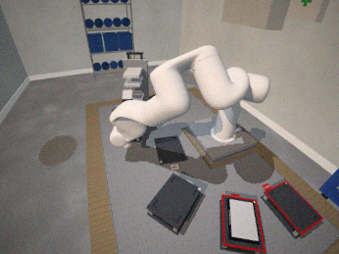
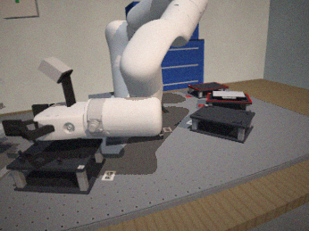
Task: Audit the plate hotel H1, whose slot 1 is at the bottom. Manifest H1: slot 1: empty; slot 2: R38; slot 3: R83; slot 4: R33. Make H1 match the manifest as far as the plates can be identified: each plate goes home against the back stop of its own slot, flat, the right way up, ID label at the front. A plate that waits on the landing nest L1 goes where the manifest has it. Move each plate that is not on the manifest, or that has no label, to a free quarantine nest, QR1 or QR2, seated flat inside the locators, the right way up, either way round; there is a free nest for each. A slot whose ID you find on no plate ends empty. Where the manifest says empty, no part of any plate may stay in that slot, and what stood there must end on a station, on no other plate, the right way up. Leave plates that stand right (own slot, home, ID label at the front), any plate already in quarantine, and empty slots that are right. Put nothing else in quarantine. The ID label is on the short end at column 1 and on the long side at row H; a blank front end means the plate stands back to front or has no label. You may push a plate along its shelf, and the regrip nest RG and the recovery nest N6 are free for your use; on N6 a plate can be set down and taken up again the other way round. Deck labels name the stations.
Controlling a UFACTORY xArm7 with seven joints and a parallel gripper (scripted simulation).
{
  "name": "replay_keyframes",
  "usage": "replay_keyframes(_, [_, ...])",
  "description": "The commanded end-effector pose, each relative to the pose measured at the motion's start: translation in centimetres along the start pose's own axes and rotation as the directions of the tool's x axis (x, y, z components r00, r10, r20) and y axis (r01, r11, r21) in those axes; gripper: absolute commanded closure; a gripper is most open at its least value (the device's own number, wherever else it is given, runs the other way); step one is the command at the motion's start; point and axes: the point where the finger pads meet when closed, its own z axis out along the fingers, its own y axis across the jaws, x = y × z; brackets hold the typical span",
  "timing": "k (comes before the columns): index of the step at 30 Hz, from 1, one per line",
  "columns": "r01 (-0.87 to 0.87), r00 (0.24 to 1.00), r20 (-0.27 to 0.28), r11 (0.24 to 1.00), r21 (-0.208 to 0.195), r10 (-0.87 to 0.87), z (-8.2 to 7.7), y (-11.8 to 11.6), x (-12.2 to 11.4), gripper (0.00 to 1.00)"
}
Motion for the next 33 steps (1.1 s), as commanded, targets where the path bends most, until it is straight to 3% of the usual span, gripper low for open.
replay_keyframes(1, [-0.004,1.0,0.0,1.0,-0.001,0.004,-0.7,-0.1,0.2,0.0])
replay_keyframes(18, [-0.004,1.0,0.0,1.0,-0.001,0.004,-3.2,-0.1,0.2,0.0])
replay_keyframes(33, [-0.004,1.0,0.0,1.0,-0.001,0.004,-3.2,-0.4,-1.2,0.0])
